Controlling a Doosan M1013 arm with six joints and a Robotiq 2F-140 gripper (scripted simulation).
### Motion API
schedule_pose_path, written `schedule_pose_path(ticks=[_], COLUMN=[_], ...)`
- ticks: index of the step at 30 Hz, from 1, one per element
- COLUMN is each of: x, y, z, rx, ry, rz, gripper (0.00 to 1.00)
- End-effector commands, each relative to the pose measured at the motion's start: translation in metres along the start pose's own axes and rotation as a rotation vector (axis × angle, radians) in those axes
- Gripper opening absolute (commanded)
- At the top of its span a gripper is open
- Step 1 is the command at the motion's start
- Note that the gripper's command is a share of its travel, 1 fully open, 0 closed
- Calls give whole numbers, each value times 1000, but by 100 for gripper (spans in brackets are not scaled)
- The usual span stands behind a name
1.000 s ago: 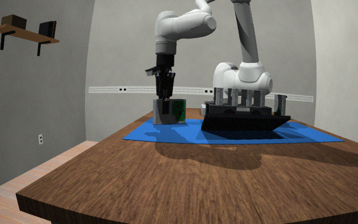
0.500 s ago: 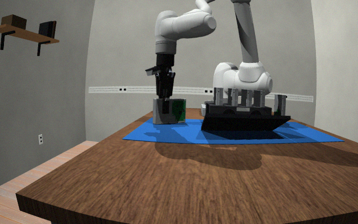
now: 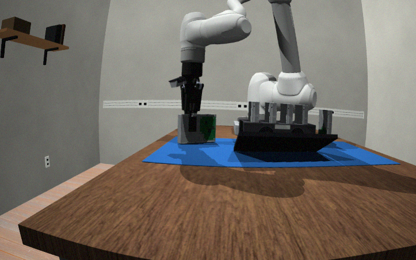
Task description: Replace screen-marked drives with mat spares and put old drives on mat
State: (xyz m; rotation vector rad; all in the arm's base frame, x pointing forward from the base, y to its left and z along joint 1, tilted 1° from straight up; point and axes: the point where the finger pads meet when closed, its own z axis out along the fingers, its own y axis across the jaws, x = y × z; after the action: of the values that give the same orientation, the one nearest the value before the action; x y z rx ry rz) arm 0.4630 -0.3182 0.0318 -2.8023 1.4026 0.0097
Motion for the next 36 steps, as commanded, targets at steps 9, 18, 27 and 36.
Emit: schedule_pose_path(ticks=[9, 18, 27, 36], x=[0, 0, 0, 0], y=[0, 0, 0, 0], z=[-1, -1, -2, -5], rx=[1, 1, 1, 1], ry=[1, 1, 1, 1], rz=[0, 0, 0, 0], gripper=[10, 10, 10, 10])
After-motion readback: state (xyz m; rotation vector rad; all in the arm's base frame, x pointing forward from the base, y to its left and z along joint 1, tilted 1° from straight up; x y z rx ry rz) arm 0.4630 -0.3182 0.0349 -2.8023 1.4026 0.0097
